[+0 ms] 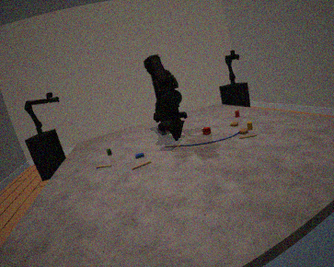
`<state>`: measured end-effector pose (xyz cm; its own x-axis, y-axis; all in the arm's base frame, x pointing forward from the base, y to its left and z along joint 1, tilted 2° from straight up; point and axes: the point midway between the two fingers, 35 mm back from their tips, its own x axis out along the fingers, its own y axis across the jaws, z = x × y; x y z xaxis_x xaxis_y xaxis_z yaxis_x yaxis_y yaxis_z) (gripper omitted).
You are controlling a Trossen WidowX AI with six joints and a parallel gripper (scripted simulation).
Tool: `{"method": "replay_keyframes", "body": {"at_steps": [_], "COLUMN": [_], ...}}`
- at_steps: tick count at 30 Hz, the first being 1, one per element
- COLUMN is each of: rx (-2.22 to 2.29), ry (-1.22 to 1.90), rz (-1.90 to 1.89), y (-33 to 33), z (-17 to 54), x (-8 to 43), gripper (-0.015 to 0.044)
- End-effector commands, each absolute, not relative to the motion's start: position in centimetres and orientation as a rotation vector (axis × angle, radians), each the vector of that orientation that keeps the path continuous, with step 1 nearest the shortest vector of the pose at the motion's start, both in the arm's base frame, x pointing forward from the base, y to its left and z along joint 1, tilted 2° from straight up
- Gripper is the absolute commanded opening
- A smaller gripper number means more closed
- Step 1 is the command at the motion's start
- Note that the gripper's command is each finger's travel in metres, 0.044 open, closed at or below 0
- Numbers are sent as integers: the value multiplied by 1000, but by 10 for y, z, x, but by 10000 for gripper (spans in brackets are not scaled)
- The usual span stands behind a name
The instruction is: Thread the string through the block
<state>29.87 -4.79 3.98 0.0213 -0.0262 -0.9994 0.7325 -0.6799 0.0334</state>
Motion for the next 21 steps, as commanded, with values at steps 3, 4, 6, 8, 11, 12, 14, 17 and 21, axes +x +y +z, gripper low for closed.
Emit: {"method": "replay_keyframes", "body": {"at_steps": [3,4,6,8,11,12,14,17,21], "rx": [1730,1730,1730,1730,1730,1730,1730,1730,1730], "ry": [717,717,717,717,717,717,717,717,717], "rz": [-1726,-1726,-1726,-1726,-1726,-1726,-1726,-1726,-1726], "y": [-49,-49,-49,-49,-49,-49,-49,-49,-49], "z": [28,26,23,20,15,14,10,7,6], "x": [297,297,297,297,297,296,296,296,296], "gripper": [122,122,122,122,122,122,122,122,122]}}
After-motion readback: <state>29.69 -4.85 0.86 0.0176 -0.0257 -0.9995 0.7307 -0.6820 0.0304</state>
